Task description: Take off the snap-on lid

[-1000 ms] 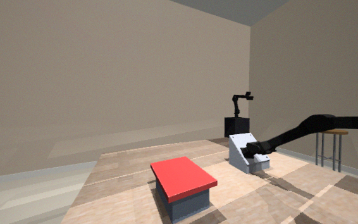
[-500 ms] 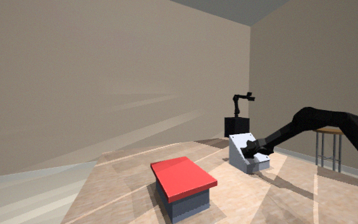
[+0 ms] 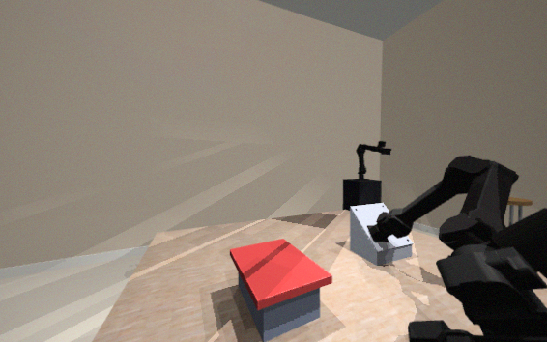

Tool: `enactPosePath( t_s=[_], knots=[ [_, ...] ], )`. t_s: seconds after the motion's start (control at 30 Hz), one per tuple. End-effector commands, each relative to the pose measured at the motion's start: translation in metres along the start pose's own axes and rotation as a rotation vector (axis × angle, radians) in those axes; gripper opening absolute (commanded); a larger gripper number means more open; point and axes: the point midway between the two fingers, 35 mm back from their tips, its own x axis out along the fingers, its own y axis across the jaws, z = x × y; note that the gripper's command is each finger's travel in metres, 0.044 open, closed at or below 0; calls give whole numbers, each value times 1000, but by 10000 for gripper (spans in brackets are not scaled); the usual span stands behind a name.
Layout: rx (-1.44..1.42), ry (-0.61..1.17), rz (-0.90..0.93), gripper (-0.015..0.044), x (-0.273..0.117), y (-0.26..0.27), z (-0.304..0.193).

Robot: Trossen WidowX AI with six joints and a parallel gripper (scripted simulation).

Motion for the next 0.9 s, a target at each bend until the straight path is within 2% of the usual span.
enactPosePath(
  t_s=[0.0, 0.23, 0.33, 0.57, 0.63, 0.87],
  knots=[
    [47, 15, -108, 235, -17, -44, 25],
    [206, -15, -340, 235, -75, -132, 81],
    [257, -25, -390, 235, -92, -151, 90],
    [547, -100, -577, 235, -182, -222, 118],
    [586, -112, -592, 235, -193, -228, 120],
    [1029, -259, -659, 235, -301, -270, 115]
  ],
)
